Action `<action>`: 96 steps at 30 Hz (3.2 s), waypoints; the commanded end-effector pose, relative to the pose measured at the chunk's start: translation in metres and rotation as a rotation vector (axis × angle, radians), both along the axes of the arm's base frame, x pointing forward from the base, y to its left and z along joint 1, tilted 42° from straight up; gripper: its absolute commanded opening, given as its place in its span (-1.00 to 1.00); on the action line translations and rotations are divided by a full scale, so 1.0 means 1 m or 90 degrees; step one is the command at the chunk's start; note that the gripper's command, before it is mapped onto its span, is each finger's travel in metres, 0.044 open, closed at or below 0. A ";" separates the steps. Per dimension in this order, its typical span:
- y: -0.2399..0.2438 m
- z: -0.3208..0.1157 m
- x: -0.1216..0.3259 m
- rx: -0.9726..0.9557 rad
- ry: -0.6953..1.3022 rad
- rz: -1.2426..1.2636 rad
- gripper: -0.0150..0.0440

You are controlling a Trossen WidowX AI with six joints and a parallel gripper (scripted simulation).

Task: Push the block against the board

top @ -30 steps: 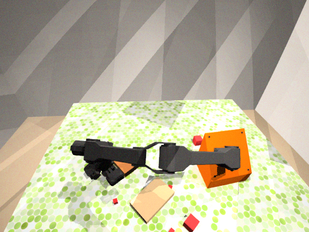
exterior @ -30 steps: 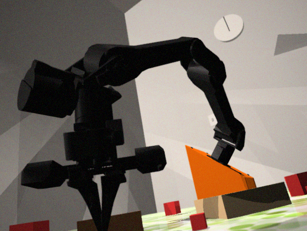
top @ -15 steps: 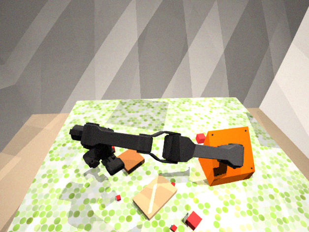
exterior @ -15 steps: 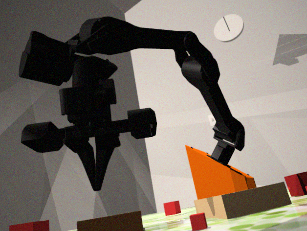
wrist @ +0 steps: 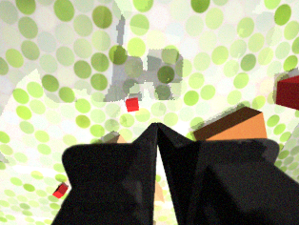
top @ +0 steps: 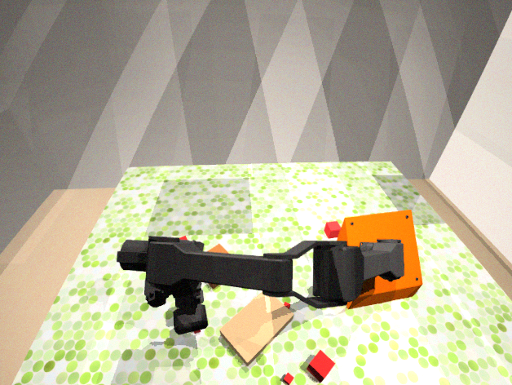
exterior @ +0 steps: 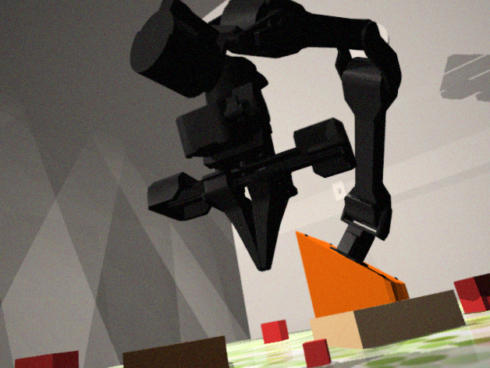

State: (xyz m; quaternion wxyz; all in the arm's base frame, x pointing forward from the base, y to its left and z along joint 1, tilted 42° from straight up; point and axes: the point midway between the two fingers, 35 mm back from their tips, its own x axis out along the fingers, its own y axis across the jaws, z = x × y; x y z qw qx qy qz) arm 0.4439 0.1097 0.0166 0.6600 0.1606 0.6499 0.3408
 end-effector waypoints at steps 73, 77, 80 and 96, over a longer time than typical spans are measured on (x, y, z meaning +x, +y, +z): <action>0.083 0.002 -0.187 -0.051 0.461 -0.504 -0.49; 0.081 0.000 -0.184 -0.051 0.461 -0.504 -0.49; 0.079 -0.002 -0.182 -0.051 0.461 -0.505 -0.49; 0.071 -0.011 -0.170 -0.052 0.460 -0.505 -0.49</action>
